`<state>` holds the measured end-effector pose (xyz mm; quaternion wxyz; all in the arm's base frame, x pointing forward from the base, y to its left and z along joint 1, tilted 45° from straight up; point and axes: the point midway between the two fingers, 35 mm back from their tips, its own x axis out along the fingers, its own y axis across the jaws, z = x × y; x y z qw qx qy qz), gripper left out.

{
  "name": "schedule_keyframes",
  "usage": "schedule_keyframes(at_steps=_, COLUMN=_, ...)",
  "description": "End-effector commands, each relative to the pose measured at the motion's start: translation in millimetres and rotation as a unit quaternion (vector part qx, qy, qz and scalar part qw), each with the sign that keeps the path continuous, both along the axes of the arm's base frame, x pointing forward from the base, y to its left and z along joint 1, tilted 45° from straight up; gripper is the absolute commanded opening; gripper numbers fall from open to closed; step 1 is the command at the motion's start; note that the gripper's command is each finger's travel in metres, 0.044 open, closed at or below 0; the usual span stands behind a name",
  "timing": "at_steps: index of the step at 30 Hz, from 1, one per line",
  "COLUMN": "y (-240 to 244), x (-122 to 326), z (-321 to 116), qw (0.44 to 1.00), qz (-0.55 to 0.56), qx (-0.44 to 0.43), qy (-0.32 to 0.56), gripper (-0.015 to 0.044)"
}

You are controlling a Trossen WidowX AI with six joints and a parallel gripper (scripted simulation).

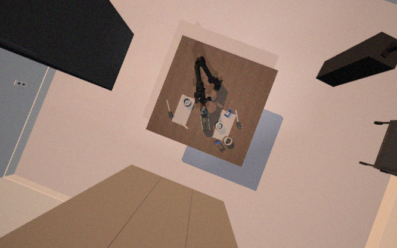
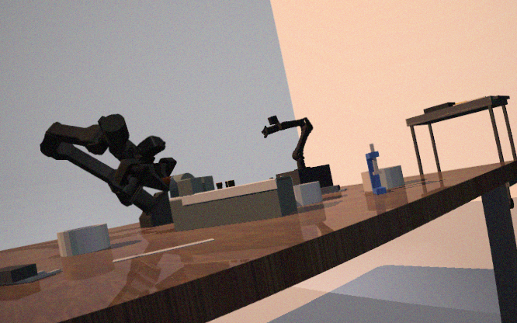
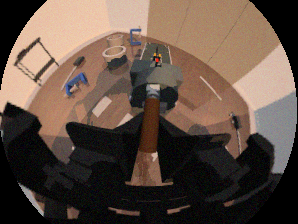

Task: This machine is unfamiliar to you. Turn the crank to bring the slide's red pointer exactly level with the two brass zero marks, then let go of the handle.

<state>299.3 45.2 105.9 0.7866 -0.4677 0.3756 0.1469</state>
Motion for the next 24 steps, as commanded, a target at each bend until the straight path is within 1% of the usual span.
schedule_keyframes(at_steps=1, y=-3.4, x=4.7, z=7.2, qw=1.0, qz=-0.006, qx=-0.002, qy=-0.011, gripper=0.0)
schedule_keyframes(at_steps=24, y=-9.8, x=9.9, z=9.9, qw=1.0, qz=-0.006, qx=-0.002, qy=-0.012, gripper=0.0)
